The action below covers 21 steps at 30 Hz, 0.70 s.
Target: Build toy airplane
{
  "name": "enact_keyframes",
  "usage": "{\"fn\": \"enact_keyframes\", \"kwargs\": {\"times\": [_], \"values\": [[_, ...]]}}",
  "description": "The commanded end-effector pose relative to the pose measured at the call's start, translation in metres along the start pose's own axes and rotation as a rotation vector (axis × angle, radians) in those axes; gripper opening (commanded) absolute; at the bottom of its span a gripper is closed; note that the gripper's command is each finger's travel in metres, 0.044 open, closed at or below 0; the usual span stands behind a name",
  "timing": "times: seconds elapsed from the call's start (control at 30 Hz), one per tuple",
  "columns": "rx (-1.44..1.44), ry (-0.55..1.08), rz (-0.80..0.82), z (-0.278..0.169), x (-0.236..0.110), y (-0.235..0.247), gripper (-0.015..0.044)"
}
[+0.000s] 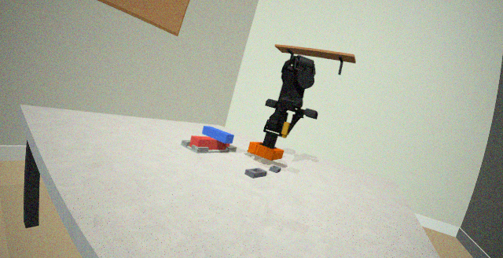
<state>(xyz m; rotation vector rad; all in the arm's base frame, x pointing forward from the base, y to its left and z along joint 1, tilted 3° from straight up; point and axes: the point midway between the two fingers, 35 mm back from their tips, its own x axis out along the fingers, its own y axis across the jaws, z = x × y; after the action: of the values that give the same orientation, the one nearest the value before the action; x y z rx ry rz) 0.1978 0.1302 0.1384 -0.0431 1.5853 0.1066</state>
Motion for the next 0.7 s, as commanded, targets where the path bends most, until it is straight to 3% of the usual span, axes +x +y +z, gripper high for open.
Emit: {"fn": "enact_keyframes", "kwargs": {"times": [0.0, 0.67], "values": [[-0.005, -0.002, 0.009, -0.002, -0.01, 0.001, 0.0], [0.025, -0.012, -0.01, 0.028, -0.008, -0.029, 0.0]]}}
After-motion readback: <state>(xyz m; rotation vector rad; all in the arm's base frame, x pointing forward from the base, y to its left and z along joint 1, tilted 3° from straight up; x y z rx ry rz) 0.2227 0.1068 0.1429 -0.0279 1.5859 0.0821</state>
